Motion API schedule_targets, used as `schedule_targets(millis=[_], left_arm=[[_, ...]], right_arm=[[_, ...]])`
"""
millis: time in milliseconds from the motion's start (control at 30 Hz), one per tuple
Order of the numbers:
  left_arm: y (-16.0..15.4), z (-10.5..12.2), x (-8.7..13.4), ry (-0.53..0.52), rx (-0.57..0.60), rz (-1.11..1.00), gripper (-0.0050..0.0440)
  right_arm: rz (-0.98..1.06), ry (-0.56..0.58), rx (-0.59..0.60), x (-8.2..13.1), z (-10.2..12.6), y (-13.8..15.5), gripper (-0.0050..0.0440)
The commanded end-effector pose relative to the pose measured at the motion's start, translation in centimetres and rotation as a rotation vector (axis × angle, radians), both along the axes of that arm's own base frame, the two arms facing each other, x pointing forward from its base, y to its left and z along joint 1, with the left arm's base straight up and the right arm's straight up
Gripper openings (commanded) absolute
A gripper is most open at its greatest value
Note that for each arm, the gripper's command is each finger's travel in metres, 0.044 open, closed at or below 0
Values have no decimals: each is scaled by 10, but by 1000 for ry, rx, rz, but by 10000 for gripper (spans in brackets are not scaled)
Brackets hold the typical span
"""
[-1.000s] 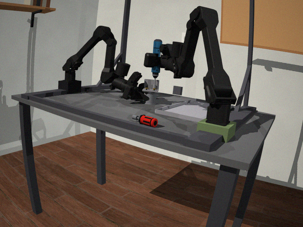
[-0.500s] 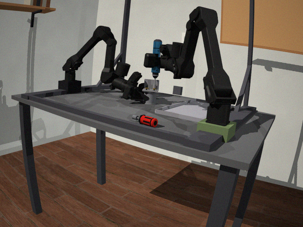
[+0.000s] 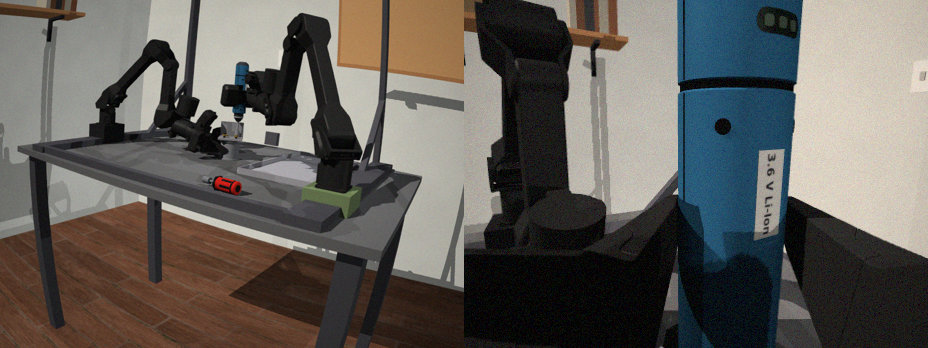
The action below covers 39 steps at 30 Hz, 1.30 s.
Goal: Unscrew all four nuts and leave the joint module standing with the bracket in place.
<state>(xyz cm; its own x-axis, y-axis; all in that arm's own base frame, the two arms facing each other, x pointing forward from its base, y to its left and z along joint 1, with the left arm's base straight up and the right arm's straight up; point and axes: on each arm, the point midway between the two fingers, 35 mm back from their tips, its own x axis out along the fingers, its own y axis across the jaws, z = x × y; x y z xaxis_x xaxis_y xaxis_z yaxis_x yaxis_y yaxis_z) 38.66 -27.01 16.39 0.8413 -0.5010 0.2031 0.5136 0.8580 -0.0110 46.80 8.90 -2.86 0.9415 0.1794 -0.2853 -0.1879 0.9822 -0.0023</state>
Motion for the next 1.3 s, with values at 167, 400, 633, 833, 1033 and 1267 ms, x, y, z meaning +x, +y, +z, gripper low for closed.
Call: schedule_targets(millis=[167,400,633,833,1033,1267], left_arm=[[-1,-17,2,36,27,4,162],[-2,-16,3,36,27,3,162],[-1,-26,1,53,40,3,162],[1,-32,0,53,40,3,162],[1,-41,-1,53,40,3,162],[-2,-29,3,36,27,3,162]], right_arm=[[-1,-37,9,6,15,1,242],[-1,-37,9,6,15,1,242],[-1,-37,9,6,15,1,242],[-1,-37,9,6,15,1,242],[-1,-37,9,6,15,1,242],[-1,-37,9,6,15,1,242]])
